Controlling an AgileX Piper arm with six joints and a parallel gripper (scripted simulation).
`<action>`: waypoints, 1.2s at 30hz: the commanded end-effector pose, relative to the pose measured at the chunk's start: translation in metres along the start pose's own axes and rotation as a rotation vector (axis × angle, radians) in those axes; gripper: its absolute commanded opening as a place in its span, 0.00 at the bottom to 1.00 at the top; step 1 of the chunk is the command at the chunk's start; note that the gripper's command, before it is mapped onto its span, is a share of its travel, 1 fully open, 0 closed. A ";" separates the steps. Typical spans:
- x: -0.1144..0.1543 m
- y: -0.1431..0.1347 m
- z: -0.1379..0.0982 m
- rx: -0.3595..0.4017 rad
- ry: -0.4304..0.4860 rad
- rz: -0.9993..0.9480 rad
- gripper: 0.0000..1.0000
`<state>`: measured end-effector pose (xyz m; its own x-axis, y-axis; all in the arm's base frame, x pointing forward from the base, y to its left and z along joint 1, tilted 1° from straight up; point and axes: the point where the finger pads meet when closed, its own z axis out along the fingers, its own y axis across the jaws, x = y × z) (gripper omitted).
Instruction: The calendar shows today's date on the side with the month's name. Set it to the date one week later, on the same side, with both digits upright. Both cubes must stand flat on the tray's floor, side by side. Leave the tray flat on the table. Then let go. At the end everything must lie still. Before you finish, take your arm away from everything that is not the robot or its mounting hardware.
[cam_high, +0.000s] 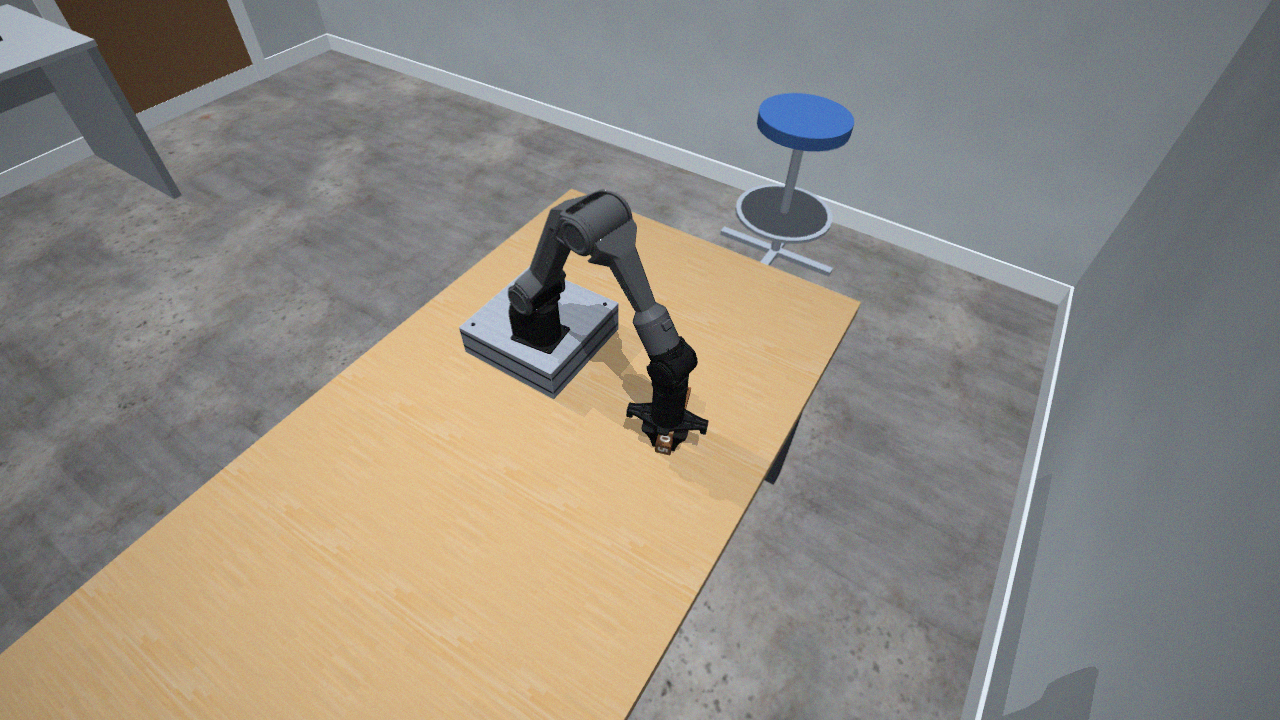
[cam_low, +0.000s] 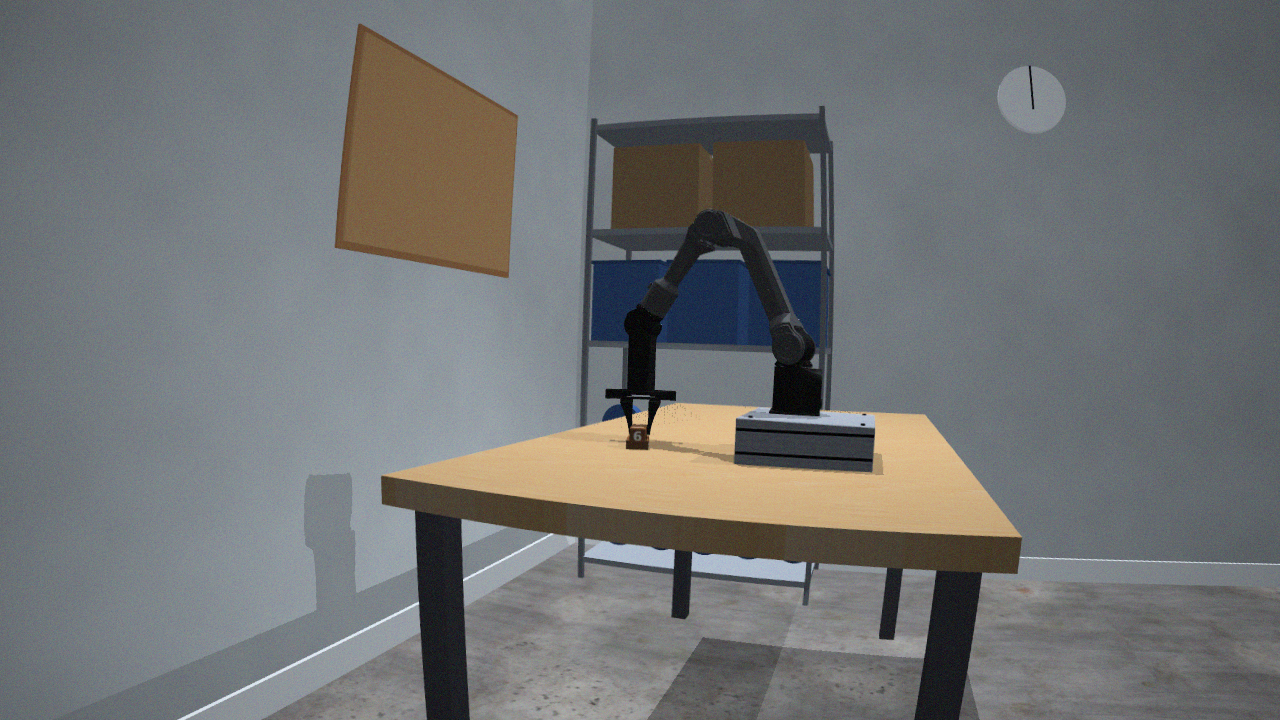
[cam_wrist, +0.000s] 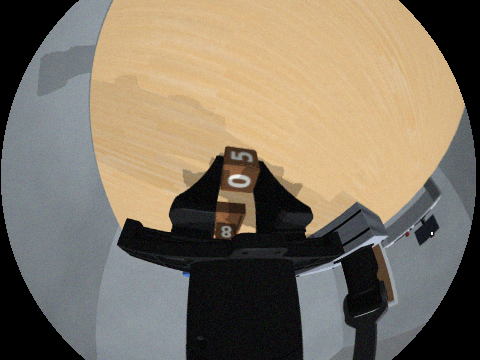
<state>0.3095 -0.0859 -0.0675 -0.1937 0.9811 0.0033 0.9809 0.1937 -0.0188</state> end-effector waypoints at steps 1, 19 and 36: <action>0.000 0.000 0.000 0.001 0.000 0.002 0.35; 0.000 0.000 0.000 0.001 0.000 0.002 0.51; 0.000 0.000 0.000 0.000 -0.001 0.002 0.61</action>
<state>0.3095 -0.0859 -0.0675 -0.1937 0.9811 0.0033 0.9809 0.1937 -0.0188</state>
